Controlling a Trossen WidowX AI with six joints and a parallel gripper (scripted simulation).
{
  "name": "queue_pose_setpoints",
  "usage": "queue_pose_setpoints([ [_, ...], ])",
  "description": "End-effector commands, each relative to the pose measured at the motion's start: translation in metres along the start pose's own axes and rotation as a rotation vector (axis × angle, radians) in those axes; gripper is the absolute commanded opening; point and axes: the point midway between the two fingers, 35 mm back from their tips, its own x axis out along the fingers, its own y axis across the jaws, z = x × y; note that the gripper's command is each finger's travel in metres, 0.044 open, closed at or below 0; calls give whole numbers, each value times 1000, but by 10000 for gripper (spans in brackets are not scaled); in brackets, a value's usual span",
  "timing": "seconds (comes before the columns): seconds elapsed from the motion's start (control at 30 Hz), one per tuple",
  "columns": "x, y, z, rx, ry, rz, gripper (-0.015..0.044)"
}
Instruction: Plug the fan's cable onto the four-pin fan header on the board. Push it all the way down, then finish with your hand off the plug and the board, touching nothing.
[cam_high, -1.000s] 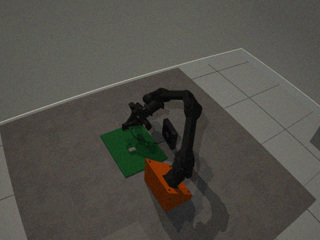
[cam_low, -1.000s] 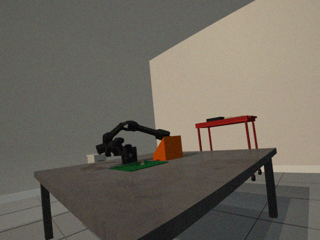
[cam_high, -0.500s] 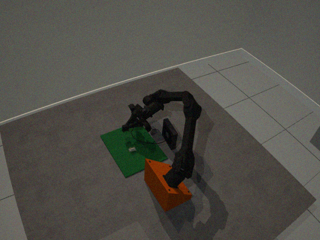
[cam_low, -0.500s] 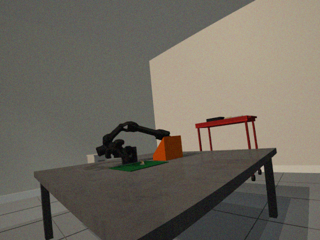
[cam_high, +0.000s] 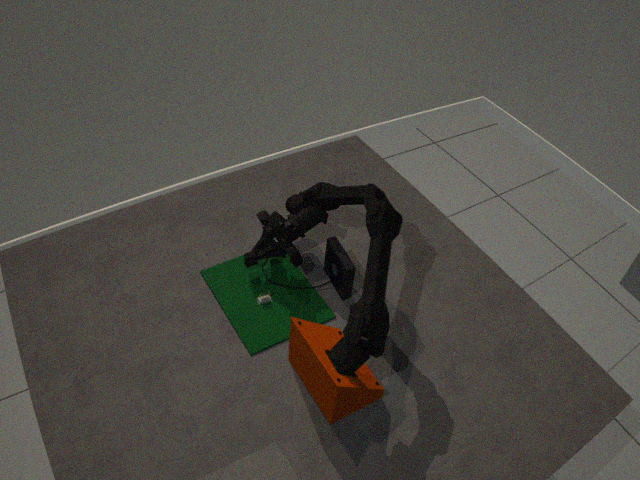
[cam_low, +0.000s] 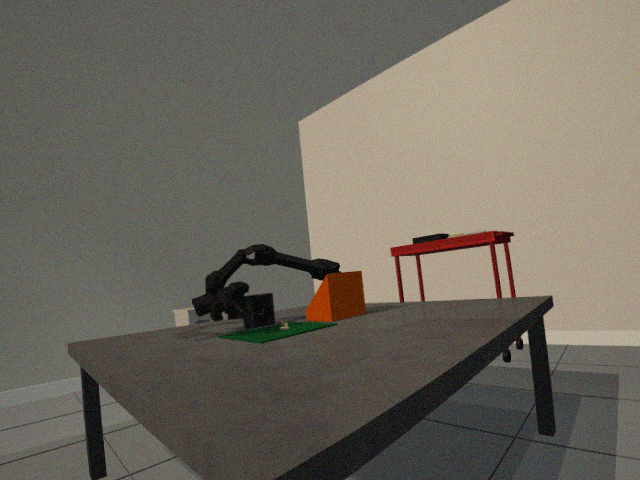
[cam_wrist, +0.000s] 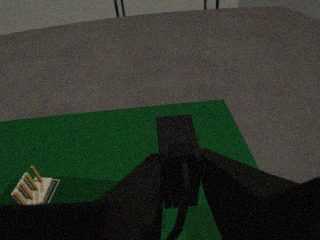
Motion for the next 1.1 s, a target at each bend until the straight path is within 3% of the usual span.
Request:
queue_pose_setpoints([
  [0.0, 1, 0, -4, -7, 4, 0, 0],
  [1.07, 9, 0, -23, 0, 1, 0, 0],
])
